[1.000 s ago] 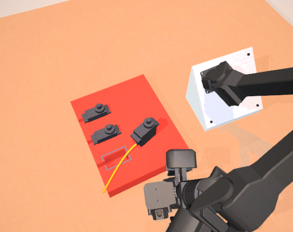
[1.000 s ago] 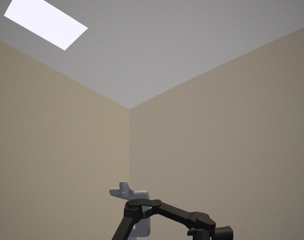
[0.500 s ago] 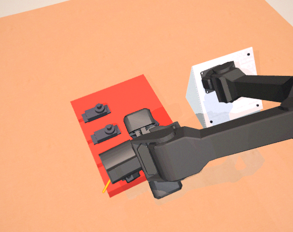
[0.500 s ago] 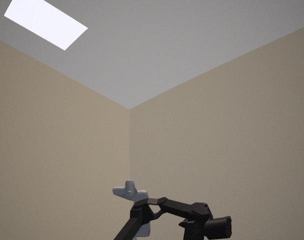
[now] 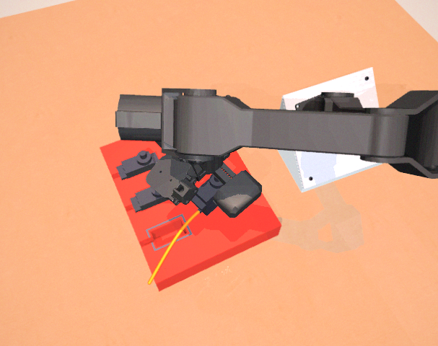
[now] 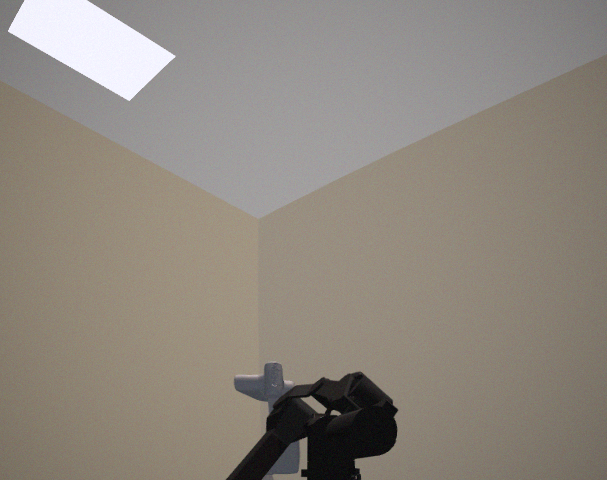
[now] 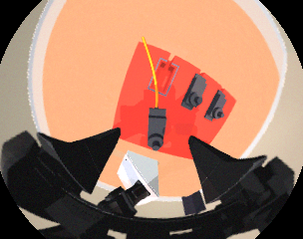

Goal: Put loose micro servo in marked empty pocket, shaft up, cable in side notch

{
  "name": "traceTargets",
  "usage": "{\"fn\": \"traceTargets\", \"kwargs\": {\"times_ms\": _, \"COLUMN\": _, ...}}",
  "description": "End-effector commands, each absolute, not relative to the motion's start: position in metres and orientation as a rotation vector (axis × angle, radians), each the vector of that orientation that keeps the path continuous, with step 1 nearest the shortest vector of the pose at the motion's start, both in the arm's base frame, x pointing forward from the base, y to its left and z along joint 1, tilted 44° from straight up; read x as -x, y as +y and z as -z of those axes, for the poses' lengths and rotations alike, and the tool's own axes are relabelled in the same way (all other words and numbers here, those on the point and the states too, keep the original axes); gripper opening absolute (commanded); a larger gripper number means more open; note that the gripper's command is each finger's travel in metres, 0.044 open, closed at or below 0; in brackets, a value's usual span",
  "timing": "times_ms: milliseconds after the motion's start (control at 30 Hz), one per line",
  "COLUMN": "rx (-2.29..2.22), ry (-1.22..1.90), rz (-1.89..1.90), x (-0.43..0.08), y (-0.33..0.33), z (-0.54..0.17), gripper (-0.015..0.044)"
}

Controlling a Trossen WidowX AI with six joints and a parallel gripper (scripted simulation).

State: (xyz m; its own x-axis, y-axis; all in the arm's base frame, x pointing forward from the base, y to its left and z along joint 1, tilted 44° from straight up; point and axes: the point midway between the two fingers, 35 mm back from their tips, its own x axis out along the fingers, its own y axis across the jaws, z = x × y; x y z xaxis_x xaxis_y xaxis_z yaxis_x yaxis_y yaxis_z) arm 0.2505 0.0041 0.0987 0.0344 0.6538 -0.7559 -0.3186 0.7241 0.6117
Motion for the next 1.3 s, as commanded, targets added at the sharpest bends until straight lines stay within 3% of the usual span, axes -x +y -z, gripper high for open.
{"fn": "traceTargets", "kwargs": {"times_ms": 0, "rx": -0.305, "ry": 1.291, "rz": -0.817, "x": -0.248, "y": -0.003, "z": -0.096, "gripper": 0.044}}
{"fn": "traceTargets", "kwargs": {"times_ms": 967, "rx": -0.306, "ry": 1.289, "rz": -0.818, "x": -0.25, "y": 0.029, "z": -0.063, "gripper": 0.044}}
{"fn": "traceTargets", "kwargs": {"times_ms": 1267, "rx": -0.306, "ry": 1.289, "rz": -0.818, "x": -0.25, "y": 0.029, "z": -0.063, "gripper": 0.0204}}
